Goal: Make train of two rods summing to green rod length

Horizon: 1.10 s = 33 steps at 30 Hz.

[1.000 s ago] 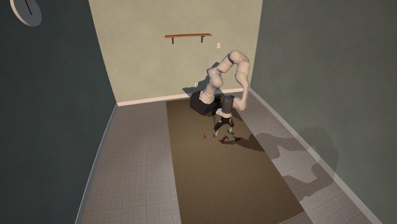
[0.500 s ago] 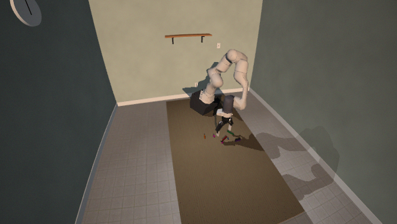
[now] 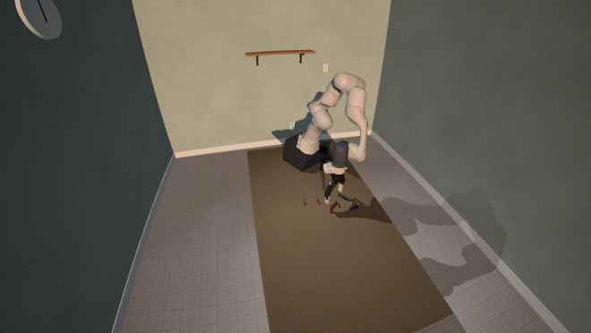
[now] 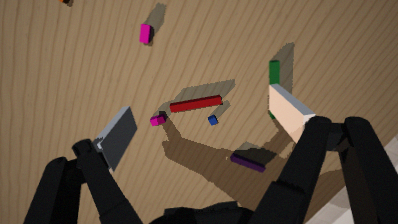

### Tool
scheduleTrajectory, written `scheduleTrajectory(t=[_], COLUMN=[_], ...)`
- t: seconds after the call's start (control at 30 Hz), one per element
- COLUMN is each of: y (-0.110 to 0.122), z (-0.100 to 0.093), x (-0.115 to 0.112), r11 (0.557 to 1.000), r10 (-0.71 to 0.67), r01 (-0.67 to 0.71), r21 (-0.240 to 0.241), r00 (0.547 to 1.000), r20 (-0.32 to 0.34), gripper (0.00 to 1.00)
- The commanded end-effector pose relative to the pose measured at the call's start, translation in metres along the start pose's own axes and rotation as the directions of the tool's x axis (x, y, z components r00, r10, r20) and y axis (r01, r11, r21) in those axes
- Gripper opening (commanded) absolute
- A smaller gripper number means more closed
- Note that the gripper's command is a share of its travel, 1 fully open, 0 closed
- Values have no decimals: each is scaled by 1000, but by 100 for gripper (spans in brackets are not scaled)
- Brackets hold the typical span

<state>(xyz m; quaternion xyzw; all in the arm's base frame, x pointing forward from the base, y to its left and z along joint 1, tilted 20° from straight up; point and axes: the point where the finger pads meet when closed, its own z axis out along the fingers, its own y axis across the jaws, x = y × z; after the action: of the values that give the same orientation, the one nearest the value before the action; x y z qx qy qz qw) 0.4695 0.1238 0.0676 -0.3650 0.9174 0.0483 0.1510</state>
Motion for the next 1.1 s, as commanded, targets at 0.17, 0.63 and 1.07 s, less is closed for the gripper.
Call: scheduleTrajectory(t=[0.17,0.63,1.07], y=[-1,4,10], z=[-2,-2,-2], x=[0,-1,-2], r11=[968,884,730], r10=[-252,-467,-683], r01=[252,467,683], r21=[19,22,23], r00=[968,884,730], r20=[13,9,3], gripper=[100,100,100])
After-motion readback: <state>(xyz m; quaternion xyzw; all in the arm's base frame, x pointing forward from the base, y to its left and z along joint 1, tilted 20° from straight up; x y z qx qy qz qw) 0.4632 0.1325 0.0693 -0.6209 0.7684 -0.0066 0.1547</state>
